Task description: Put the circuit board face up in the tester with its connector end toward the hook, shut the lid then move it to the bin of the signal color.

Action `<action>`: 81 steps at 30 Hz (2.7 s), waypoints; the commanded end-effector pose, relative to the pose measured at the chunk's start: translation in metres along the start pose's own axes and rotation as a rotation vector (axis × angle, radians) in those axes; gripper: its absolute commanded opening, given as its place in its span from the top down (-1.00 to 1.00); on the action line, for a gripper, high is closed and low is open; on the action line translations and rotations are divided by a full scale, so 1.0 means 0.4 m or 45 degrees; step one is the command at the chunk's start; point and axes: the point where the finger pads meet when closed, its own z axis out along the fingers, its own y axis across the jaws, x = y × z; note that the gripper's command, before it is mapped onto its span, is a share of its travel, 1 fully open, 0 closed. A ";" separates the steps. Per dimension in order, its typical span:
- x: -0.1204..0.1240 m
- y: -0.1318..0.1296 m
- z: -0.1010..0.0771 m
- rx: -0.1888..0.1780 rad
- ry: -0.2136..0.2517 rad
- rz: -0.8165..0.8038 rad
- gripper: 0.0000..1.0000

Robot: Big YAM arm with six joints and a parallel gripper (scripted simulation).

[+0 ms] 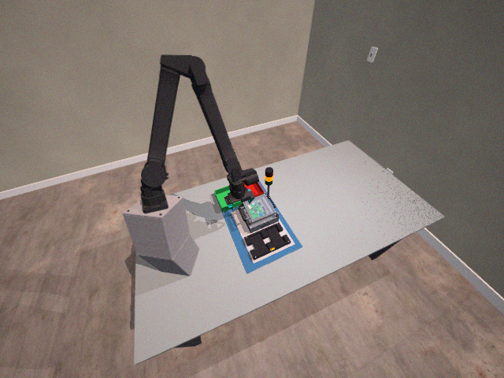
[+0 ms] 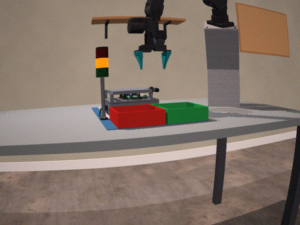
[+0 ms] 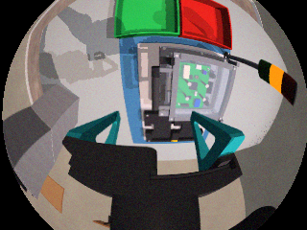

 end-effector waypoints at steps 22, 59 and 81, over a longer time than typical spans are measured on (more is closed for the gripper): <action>-0.009 -0.007 -0.006 -0.001 -0.008 -0.015 1.00; 0.004 -0.011 -0.032 0.017 -0.004 -0.004 1.00; -0.002 -0.005 -0.058 0.004 -0.005 -0.005 1.00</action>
